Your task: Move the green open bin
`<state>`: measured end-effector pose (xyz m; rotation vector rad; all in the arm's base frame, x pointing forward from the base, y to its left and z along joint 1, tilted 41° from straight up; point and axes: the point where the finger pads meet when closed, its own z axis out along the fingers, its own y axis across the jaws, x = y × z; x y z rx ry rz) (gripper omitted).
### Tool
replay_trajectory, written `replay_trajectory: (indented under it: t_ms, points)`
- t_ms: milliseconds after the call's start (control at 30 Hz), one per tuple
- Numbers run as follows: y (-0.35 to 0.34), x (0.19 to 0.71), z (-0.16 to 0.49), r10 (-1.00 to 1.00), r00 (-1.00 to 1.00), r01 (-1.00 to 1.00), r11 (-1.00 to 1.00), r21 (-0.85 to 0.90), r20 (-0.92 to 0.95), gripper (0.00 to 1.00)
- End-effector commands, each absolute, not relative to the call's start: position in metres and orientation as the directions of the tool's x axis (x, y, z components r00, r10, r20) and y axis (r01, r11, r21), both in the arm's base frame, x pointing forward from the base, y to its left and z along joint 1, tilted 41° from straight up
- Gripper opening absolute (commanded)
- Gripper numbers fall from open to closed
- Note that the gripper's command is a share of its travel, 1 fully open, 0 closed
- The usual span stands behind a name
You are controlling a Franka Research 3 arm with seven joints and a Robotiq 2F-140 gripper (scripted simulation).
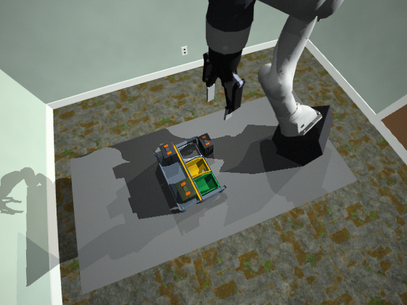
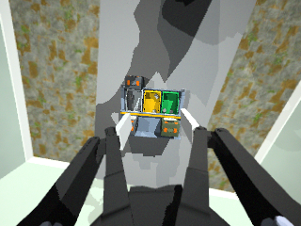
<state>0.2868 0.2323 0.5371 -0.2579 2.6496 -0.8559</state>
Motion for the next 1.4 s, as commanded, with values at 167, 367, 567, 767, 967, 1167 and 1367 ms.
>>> replay_trajectory:
  t_ms: [167, 367, 567, 767, 967, 1167, 1367]
  points:
    - [0.2319, 0.2871, 0.5373, -0.471, -0.876, -0.302, 0.704, -0.643, -0.104, 0.57]
    - [0.2319, 0.2871, 0.5373, -0.471, -0.876, -0.302, 0.704, -0.643, -0.104, 0.57]
    - [0.2319, 0.2871, 0.5373, -0.471, -0.876, -0.302, 0.704, -0.643, -0.104, 0.57]
    - [0.2309, 0.2869, 0.5378, -0.620, -0.784, -0.493, 0.580, -0.648, 0.042, 0.57]
    - [0.2309, 0.2869, 0.5378, -0.620, -0.784, -0.493, 0.580, -0.648, 0.042, 0.57]
    - [0.2326, 0.2870, 0.5372, -0.631, -0.774, -0.506, 0.571, -0.646, 0.048, 0.57]
    - [0.2303, 0.2869, 0.5380, -0.734, -0.654, -0.655, 0.429, -0.622, 0.183, 0.57]
